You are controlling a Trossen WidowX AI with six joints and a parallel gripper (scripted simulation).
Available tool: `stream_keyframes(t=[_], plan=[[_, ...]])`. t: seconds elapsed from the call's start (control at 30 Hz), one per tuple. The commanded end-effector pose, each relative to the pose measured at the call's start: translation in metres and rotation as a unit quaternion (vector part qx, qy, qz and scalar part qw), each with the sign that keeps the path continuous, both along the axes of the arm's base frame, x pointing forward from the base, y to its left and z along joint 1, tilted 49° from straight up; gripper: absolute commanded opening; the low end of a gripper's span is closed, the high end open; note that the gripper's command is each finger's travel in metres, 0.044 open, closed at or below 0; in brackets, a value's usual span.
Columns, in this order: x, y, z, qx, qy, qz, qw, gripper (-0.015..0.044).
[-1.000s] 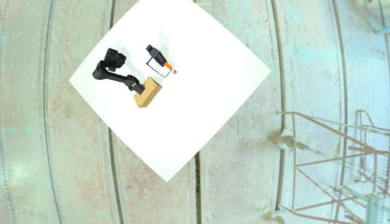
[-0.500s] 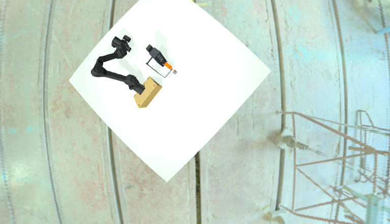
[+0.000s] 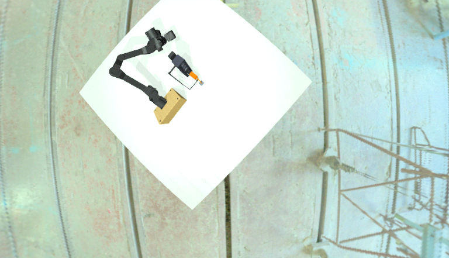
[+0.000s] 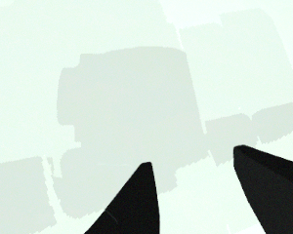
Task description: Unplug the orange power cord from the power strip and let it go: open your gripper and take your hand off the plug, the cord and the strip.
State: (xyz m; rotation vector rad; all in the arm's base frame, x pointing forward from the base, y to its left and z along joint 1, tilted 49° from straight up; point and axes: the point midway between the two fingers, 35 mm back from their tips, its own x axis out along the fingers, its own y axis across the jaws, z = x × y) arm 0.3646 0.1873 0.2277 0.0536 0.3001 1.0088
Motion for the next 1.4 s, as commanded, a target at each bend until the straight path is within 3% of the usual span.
stream_keyframes(t=[0.0,0.33,0.57,0.73,0.9,1.07,1.2,1.37], plan=[[0.041,-0.057,-0.031,-0.027,0.074,-0.091,0.993,0.016],[0.076,-0.197,-0.097,-0.05,0.242,-0.264,0.932,0.016],[0.061,-0.294,-0.141,-0.045,0.359,-0.362,0.859,0.016],[0.043,-0.323,-0.164,-0.016,0.433,-0.394,0.81,0.016],[0.005,-0.332,-0.201,0.066,0.581,-0.423,0.692,0.016],[-0.059,-0.335,-0.238,0.186,0.77,-0.44,0.423,0.016],[-0.096,-0.332,-0.247,0.24,0.843,-0.426,0.226,0.016],[-0.099,-0.331,-0.247,0.244,0.848,-0.423,0.204,0.016]])
